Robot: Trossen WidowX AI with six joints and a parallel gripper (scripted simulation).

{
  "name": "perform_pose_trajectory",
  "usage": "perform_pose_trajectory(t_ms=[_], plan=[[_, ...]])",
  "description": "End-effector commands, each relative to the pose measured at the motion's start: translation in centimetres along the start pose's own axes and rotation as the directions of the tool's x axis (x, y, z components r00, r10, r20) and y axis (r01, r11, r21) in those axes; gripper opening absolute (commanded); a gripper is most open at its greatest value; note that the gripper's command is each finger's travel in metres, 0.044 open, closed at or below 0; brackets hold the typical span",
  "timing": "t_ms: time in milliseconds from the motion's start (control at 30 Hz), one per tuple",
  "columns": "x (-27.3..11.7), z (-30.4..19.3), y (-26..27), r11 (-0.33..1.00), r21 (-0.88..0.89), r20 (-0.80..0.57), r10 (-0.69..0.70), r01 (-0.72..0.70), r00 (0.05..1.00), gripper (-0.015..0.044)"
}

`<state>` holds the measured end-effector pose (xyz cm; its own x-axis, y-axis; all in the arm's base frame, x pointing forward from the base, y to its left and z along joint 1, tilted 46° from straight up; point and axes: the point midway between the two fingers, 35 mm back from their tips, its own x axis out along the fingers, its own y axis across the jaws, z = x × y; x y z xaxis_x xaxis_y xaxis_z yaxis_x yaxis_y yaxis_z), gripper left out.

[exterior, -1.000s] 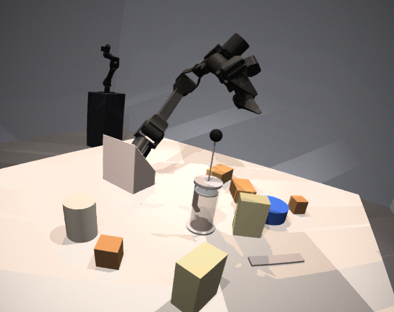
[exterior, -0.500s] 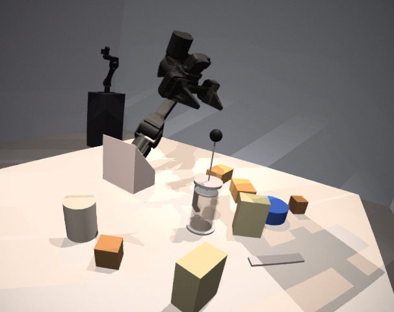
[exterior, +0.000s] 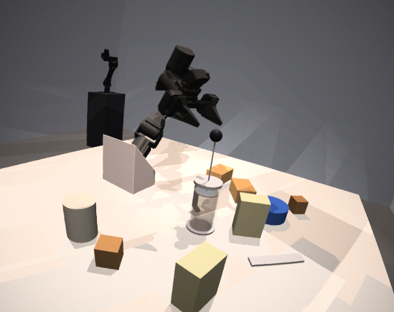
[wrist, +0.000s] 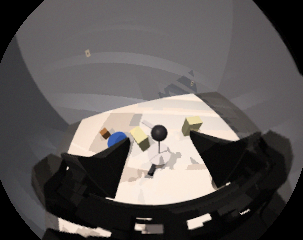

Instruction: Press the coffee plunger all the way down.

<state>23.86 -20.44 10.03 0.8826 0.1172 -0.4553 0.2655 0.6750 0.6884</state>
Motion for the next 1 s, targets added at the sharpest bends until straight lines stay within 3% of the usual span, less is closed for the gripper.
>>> perform_pose_trajectory(t_ms=[0, 600, 967], plan=[[0.7, -0.2, -0.2, 1.0, 0.011, -0.005, -0.004, 0.004, 1.0, 0.044], [3.4, -0.3, 0.0, 1.0, 0.01, -0.001, 0.0, 0.0, 1.0, 0.044], [3.4, -0.3, 0.0, 1.0, 0.01, -0.001, 0.0, 0.0, 1.0, 0.0151]])
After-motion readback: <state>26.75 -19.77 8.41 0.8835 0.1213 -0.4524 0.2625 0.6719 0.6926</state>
